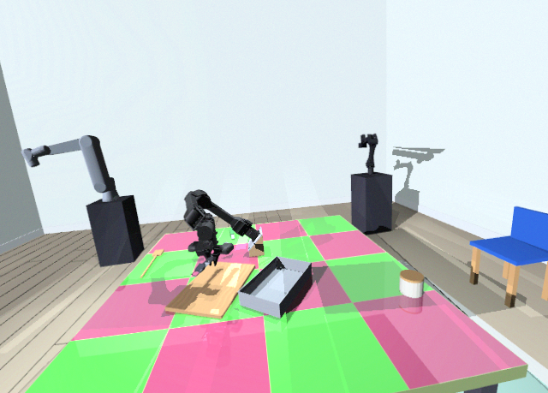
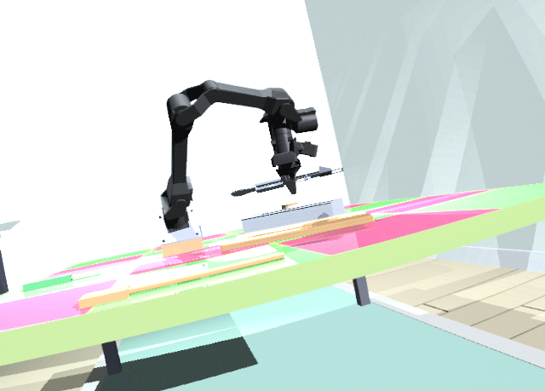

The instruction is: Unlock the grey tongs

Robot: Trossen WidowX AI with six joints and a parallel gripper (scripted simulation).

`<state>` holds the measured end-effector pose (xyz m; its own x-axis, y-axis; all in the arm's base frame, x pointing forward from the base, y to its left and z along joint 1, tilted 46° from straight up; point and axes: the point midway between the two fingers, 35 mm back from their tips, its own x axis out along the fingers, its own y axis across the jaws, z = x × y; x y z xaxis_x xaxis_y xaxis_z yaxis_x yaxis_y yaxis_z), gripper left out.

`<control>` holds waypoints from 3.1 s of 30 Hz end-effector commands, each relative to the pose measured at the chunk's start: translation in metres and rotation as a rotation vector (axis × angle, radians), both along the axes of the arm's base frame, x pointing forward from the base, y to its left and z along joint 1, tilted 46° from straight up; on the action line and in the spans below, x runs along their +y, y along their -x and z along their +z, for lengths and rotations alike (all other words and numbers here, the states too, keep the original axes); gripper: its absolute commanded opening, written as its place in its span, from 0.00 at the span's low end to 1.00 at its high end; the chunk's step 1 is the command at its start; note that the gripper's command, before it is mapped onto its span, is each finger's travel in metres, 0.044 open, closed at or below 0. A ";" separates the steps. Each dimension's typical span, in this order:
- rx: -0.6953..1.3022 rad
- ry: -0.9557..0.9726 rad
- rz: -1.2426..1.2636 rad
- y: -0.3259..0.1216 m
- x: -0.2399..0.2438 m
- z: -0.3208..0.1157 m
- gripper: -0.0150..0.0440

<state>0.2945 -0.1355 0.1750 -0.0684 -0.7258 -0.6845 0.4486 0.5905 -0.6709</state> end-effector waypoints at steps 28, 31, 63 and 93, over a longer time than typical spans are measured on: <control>0.003 -0.010 -0.002 0.010 -0.037 -0.035 0.00; 0.003 -0.009 -0.003 0.011 -0.039 -0.037 0.00; -0.001 -0.003 -0.006 0.010 -0.040 -0.035 1.00; -0.101 0.017 0.083 -0.125 -0.011 0.082 1.00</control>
<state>0.4154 -0.1484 0.2527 0.0583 -0.7339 -0.6768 0.4628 0.6206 -0.6330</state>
